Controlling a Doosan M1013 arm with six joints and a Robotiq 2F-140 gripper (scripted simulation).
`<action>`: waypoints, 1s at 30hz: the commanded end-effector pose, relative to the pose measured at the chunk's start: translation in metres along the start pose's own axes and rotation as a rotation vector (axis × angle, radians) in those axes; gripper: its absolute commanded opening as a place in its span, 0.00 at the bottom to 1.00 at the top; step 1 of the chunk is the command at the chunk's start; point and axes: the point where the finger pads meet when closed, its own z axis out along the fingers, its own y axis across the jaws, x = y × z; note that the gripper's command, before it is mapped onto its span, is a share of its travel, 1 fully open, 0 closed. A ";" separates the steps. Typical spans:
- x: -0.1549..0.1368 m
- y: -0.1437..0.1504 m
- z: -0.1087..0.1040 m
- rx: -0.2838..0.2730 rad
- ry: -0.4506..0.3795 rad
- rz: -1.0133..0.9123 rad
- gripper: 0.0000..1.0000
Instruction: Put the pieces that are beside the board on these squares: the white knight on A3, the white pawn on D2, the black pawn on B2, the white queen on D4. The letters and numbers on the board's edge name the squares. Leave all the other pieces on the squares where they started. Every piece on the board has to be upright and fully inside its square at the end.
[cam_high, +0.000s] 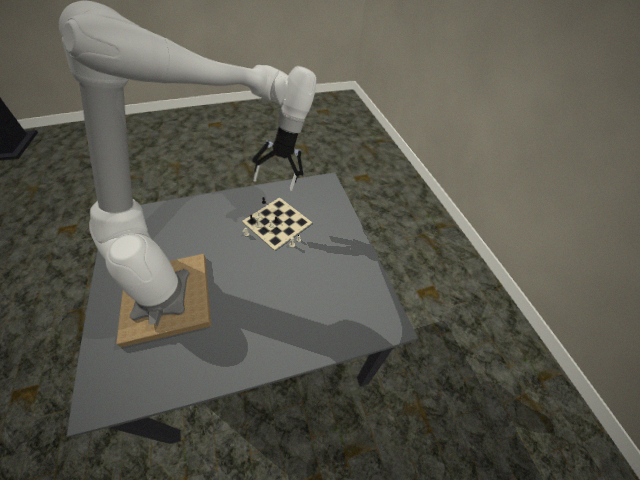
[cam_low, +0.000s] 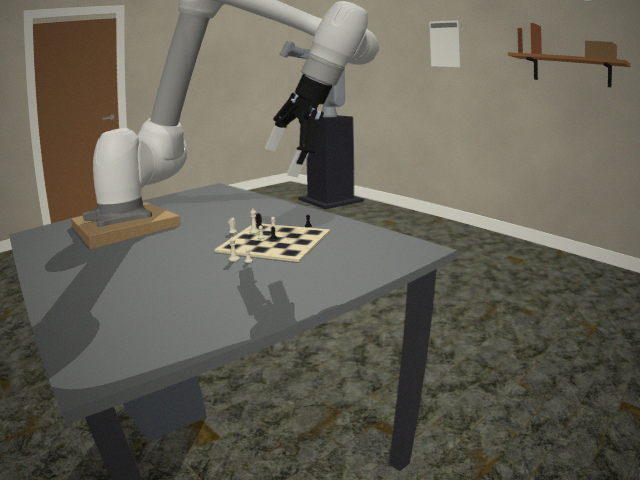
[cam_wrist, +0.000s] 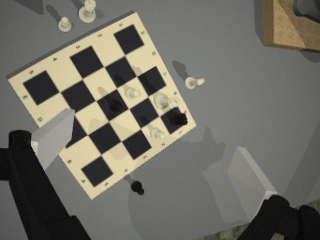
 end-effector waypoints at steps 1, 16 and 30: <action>0.022 0.034 0.026 0.114 -0.107 -0.184 1.00; 0.064 0.097 0.099 0.375 -0.209 -0.528 1.00; 0.069 0.103 0.108 0.405 -0.214 -0.563 1.00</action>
